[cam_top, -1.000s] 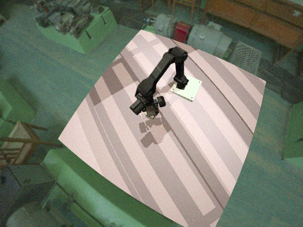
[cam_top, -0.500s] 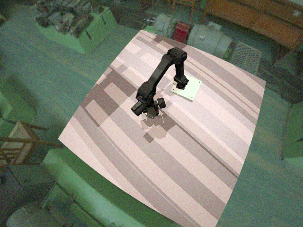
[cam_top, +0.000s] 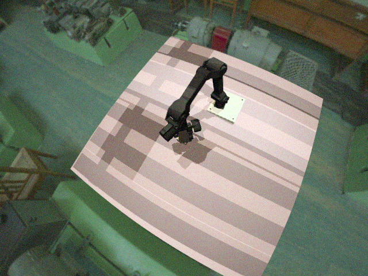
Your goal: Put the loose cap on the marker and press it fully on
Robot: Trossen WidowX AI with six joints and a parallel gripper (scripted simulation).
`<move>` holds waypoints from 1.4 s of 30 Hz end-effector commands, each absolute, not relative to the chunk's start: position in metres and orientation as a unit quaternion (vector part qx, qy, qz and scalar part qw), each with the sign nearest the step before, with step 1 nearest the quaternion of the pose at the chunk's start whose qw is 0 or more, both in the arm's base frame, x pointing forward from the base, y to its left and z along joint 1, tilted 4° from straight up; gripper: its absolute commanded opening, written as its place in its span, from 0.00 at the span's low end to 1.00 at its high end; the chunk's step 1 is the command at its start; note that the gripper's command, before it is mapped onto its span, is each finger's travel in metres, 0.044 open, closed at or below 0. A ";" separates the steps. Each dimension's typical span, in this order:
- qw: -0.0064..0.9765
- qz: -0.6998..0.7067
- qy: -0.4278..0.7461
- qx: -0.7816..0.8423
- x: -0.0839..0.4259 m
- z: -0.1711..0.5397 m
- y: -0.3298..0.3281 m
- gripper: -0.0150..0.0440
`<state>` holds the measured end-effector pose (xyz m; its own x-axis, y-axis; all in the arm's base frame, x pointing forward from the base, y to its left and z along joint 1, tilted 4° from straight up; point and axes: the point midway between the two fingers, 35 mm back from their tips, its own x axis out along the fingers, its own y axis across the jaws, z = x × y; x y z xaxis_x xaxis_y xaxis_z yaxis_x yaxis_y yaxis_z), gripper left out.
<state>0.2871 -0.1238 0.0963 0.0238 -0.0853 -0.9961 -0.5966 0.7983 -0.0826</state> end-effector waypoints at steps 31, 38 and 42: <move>0.695 0.108 0.690 -0.171 0.285 0.168 -0.118 0.82; 0.715 -0.079 0.695 0.019 0.285 0.162 -0.119 0.51; 0.715 -0.079 0.695 0.019 0.285 0.162 -0.119 0.33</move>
<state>0.2861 -0.1184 0.1644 0.0269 -0.0857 -0.9960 0.0098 0.9963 -0.0855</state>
